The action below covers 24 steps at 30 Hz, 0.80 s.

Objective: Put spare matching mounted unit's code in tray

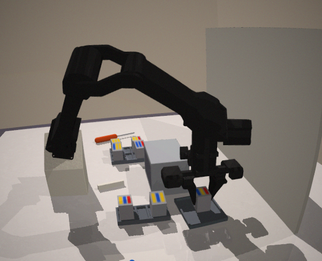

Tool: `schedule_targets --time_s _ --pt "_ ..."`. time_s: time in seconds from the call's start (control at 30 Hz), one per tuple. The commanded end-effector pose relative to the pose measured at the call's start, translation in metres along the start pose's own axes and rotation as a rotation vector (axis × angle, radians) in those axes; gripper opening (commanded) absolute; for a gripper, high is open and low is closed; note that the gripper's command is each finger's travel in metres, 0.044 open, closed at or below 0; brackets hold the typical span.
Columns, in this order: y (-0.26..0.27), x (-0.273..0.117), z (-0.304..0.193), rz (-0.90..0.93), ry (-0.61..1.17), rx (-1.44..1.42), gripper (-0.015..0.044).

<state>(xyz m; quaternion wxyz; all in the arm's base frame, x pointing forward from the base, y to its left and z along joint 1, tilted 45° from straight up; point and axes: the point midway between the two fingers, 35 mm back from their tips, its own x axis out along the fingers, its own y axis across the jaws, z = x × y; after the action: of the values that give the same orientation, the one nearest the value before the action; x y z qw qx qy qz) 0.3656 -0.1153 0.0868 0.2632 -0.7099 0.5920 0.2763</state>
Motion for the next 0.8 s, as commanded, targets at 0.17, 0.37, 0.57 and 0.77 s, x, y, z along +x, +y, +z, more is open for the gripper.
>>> schedule_targets --time_s 0.17,0.37,0.57,0.77 --pt "0.0 0.0 0.0 0.0 0.0 0.0 0.0157" --pt "0.0 0.0 0.0 0.0 0.0 0.0 0.0315" --pt "0.0 -0.003 0.0 0.0 -0.001 0.0 0.044" --pt "-0.001 -0.095 0.002 0.001 -0.011 -0.006 0.044"
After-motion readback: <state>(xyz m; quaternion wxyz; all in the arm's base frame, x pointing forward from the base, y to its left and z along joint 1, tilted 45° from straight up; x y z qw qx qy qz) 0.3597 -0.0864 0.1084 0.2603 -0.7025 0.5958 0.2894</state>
